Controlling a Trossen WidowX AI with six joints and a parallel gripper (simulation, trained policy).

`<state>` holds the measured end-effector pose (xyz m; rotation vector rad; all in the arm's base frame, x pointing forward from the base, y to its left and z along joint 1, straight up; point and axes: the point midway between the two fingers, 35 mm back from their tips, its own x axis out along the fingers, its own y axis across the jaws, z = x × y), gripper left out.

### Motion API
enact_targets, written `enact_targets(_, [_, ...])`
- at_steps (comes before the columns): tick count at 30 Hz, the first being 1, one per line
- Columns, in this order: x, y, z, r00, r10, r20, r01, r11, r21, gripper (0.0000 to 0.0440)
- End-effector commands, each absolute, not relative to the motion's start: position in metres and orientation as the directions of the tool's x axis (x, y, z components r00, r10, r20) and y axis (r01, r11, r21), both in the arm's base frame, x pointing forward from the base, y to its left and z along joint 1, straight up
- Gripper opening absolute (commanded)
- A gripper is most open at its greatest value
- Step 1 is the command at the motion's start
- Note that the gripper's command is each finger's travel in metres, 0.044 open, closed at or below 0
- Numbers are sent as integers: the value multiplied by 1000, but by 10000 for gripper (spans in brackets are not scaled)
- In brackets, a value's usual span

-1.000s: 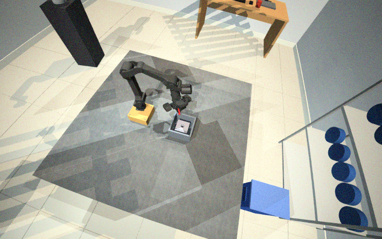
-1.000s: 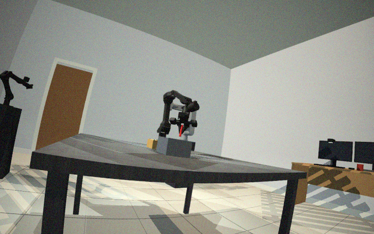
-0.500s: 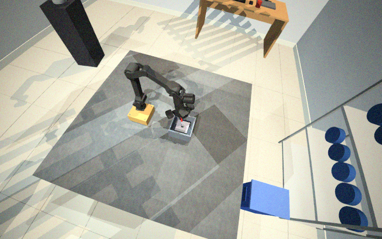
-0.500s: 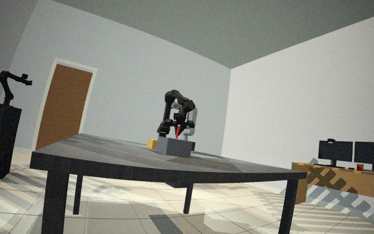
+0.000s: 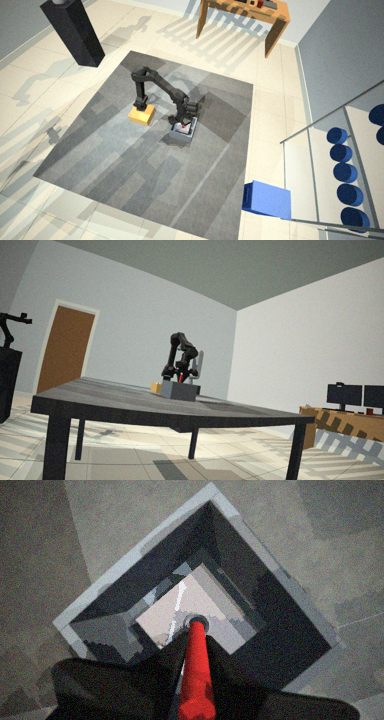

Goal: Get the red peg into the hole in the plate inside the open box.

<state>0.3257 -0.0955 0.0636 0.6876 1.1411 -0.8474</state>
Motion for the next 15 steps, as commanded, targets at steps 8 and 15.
enact_targets(8, [335, -106, 44, 132, -214, -968, 829, 559, -10, 206])
enact_targets(15, [355, -121, 51, 150, -241, -959, 814, 581, -18, 359])
